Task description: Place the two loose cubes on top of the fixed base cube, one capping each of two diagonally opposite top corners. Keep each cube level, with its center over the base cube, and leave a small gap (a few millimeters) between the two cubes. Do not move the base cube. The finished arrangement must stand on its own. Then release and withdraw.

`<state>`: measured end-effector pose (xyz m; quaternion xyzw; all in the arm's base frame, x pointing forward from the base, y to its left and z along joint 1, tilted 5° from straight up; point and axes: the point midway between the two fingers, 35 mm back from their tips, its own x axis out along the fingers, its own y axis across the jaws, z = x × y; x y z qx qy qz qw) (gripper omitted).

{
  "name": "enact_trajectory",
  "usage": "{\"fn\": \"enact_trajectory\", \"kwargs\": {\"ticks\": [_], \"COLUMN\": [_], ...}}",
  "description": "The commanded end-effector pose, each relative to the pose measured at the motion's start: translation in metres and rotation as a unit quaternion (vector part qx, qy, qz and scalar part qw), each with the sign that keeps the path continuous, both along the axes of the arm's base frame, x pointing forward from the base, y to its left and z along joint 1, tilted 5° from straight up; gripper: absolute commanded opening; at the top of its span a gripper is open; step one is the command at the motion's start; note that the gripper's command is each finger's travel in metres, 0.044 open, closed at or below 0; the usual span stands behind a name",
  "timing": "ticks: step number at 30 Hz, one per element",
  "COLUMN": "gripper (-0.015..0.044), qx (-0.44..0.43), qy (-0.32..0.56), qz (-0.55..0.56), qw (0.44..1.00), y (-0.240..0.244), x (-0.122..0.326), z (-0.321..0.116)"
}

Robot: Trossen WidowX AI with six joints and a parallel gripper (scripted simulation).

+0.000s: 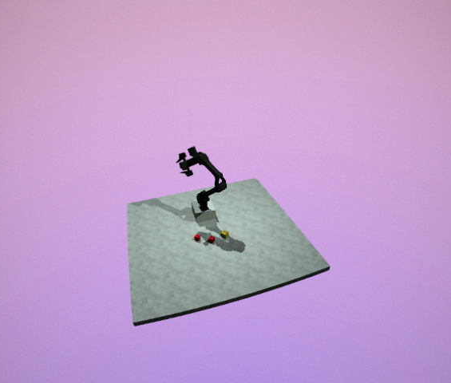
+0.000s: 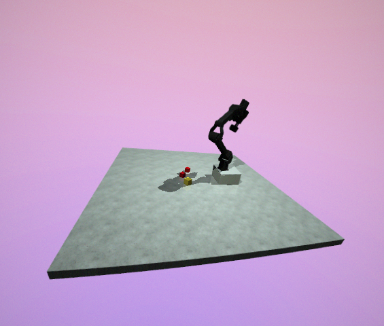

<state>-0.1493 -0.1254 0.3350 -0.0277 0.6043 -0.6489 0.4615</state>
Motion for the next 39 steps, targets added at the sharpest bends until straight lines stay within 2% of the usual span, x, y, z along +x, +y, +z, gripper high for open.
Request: {"fn": "enact_trajectory", "kwargs": {"ticks": [1, 5, 6, 21, 39], "gripper": [0.0374, 0.0269, 0.0265, 0.0265, 0.0265], "qx": [0.001, 0.012, 0.016, 0.090, 0.210], "qy": [-0.001, -0.019, -0.024, -0.085, -0.109], "qz": [0.002, 0.042, 0.054, 0.231, 0.426], "qw": [1.000, 0.999, 0.998, 0.965, 0.873], "y": [-0.001, -0.017, -0.022, -0.094, -0.144], "x": [0.000, 0.003, 0.005, 0.050, 0.155], "z": [0.000, -0.009, -0.012, -0.056, -0.115]}}
